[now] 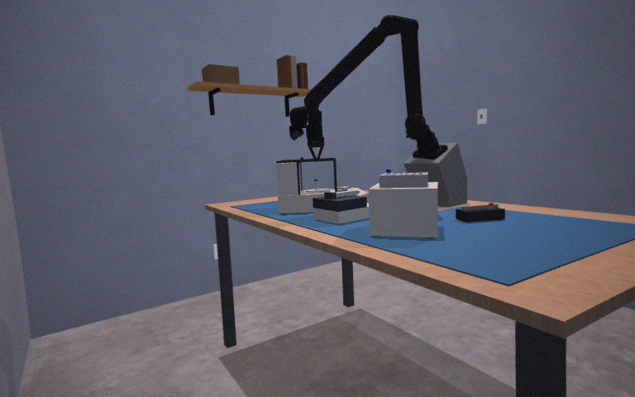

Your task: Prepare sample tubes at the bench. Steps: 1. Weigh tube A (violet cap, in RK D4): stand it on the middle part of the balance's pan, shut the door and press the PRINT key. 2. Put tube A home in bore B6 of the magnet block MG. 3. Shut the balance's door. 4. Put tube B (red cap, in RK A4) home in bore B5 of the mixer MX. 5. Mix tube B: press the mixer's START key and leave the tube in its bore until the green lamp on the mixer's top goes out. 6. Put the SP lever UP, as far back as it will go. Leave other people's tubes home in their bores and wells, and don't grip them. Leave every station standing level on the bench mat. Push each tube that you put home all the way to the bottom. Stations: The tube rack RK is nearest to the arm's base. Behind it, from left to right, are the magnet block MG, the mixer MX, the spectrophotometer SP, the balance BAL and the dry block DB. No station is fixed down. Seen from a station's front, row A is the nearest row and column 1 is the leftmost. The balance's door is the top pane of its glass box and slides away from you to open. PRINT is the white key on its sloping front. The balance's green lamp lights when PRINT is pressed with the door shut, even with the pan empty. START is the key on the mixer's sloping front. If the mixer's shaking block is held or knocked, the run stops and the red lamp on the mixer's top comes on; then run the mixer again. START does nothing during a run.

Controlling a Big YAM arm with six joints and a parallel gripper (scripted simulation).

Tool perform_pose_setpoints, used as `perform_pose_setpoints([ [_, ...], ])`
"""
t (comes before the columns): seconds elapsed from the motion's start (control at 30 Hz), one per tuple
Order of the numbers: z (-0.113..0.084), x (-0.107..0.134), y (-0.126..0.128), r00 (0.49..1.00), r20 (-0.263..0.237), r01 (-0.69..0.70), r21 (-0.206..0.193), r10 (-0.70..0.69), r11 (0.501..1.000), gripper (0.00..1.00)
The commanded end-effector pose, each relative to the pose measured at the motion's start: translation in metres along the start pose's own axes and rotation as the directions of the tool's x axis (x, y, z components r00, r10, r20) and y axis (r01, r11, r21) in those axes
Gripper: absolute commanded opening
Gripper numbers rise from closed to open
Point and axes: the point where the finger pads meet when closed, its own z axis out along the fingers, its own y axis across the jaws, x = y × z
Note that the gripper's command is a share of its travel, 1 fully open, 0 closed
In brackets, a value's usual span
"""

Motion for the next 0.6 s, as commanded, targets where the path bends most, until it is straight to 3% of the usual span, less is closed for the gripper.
perform_pose_setpoints([
  [0.0,-0.034,-0.026,-0.001,0.998,0.064,0.028,0.014,-0.029,1.000,0.36],
  [0.27,-0.037,-0.024,-0.004,0.999,0.047,0.021,0.011,-0.021,1.000,0.36],
  [0.57,-0.060,-0.025,-0.001,0.997,0.065,0.029,0.016,-0.030,0.999,0.36],
])
